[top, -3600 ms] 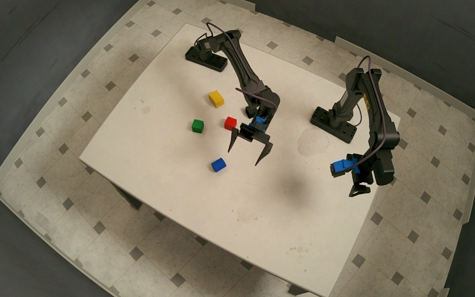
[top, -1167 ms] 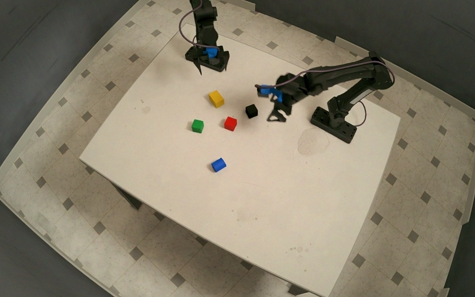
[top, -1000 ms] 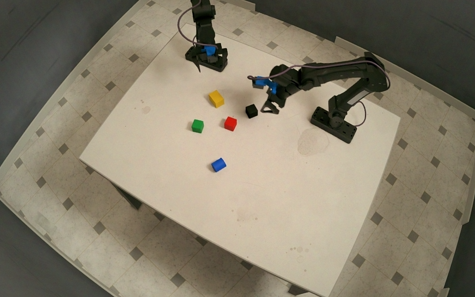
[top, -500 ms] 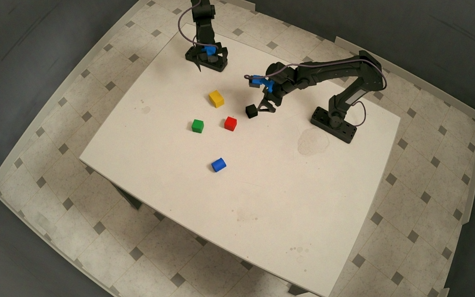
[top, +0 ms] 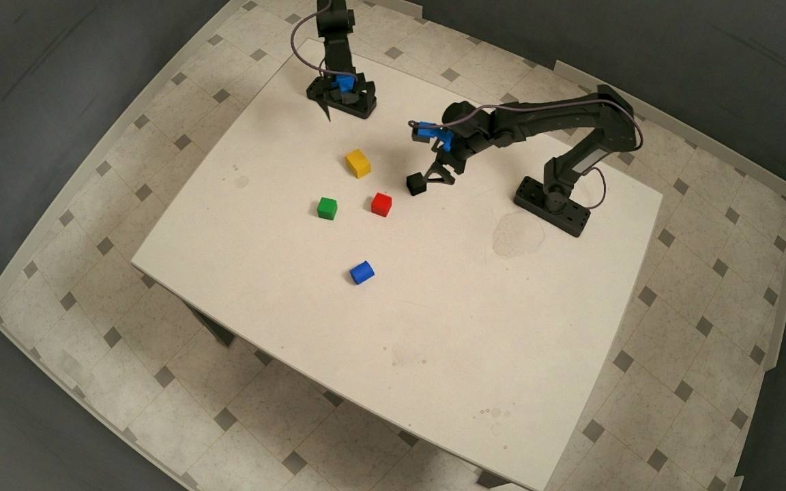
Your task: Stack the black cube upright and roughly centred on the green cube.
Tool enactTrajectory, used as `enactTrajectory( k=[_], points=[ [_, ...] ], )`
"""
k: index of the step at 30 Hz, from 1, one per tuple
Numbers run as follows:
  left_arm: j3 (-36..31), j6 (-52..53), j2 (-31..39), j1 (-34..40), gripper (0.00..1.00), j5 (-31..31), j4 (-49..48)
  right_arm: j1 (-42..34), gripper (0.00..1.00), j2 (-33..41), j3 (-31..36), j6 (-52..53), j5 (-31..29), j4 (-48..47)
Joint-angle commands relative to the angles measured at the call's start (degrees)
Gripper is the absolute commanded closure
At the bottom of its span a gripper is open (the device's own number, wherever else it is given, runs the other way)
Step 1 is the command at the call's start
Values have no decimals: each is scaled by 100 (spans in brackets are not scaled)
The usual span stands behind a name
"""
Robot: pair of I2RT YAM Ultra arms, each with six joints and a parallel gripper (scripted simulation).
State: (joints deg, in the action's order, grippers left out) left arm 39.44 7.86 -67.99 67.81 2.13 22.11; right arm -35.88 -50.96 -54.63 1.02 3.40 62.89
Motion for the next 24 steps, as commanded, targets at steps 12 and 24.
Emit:
enactTrajectory(
  k=[12,24],
  points=[
    [-665,-36,2478,-554,0,34,-1186,1092,0,-1932,315,180,-100,-2375],
    [-867,-38,3165,-709,0,25,-1284,1253,0,-2795,169,273,-137,-2724]
  ],
)
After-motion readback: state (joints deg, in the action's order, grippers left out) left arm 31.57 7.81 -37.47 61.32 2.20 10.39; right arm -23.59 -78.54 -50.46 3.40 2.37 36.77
